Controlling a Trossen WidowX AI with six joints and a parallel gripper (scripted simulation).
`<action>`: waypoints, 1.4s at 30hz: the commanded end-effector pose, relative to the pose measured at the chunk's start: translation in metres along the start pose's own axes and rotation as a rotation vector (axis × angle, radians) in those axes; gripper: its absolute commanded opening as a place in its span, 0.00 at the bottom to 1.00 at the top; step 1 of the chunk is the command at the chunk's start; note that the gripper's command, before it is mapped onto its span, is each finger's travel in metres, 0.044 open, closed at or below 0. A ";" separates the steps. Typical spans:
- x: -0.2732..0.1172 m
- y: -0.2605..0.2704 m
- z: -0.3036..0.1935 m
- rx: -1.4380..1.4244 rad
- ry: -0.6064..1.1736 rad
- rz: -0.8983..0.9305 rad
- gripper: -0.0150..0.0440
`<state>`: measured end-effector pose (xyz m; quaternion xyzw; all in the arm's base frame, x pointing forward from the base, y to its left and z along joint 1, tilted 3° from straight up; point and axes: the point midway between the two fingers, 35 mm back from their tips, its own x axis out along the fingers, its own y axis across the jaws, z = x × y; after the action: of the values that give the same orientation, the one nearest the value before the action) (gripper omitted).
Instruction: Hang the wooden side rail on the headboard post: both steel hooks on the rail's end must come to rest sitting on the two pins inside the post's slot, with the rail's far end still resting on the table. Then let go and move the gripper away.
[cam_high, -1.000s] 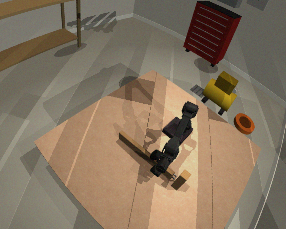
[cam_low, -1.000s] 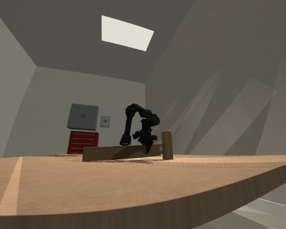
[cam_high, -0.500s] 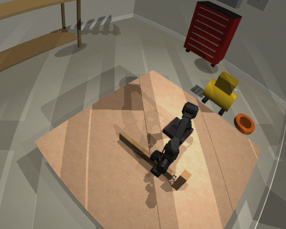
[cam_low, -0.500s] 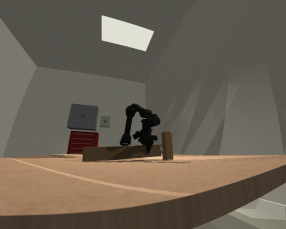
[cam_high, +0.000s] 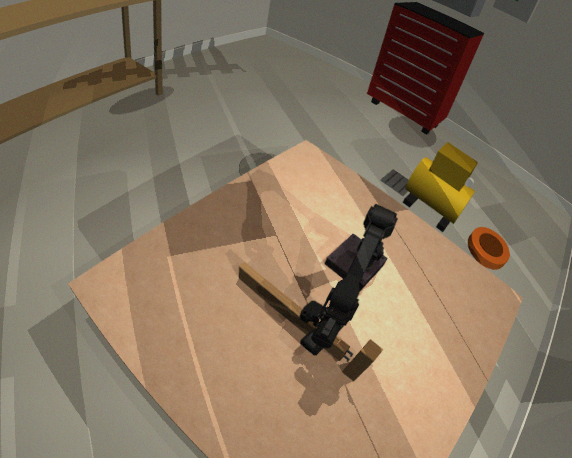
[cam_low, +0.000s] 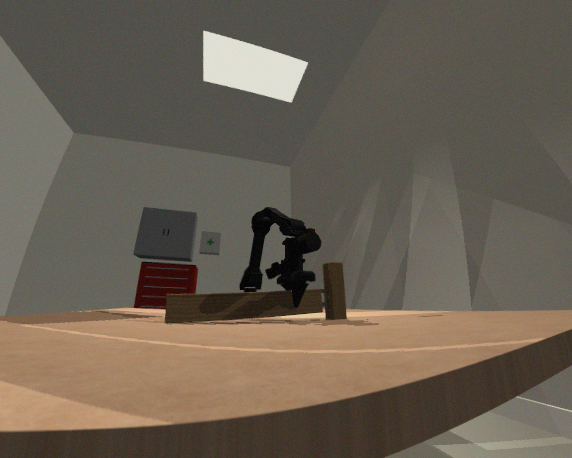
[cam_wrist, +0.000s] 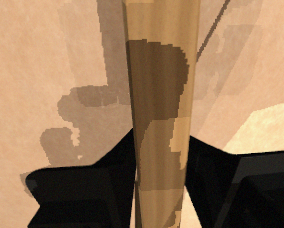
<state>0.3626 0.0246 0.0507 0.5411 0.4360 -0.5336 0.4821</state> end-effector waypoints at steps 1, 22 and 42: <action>-0.003 0.004 -0.003 -0.007 0.004 0.016 0.25; -0.002 0.004 -0.005 -0.007 0.004 0.016 0.25; -0.002 0.001 -0.007 -0.007 0.004 0.015 0.25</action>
<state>0.3644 0.0293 0.0501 0.5413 0.4352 -0.5305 0.4859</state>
